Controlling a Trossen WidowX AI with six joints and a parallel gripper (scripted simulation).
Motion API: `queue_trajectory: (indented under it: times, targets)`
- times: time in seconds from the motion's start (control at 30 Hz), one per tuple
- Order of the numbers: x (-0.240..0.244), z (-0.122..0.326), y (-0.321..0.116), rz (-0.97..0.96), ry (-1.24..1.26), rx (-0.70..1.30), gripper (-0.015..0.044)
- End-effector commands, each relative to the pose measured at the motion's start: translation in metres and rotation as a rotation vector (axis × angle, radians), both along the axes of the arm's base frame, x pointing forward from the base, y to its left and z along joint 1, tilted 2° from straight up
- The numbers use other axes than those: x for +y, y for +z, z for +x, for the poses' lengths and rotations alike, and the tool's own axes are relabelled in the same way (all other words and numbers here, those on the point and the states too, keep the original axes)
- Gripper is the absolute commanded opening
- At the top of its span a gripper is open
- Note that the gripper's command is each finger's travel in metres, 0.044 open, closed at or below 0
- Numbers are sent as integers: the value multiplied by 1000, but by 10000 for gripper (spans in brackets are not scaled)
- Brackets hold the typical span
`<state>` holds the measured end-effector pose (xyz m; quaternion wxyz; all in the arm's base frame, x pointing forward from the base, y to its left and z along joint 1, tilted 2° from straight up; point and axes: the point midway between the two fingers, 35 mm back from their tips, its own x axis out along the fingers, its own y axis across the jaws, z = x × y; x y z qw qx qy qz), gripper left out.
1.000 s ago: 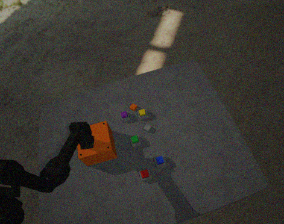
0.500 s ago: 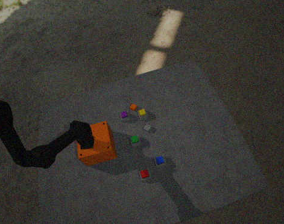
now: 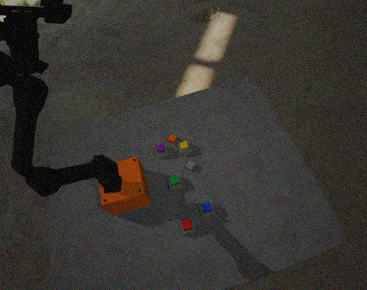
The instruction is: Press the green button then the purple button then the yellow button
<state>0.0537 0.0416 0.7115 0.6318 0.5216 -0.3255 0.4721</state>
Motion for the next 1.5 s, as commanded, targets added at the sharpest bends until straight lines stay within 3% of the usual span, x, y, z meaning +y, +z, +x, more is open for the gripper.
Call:
queue_trajectory:
  times: [0.0, 0.33, 0.53, 0.7, 0.93, 1.13, 1.33, 1.47]
  targets:
    - [51, 48, -32, -199, -117, 107, 400]
    - [128, 188, -177, -760, -384, 455, 400]
    - [126, 250, -293, -1103, -473, 699, 400]
    - [101, 276, -397, -1387, -482, 928, 400]
    - [40, 259, -540, -1772, -341, 1295, 400]
    - [-15, 185, -637, -2040, 9, 1645, 400]
    - [-22, 170, -648, -2068, 84, 1696, 400]
    - [-21, 174, -687, -2068, 84, 1696, 295]
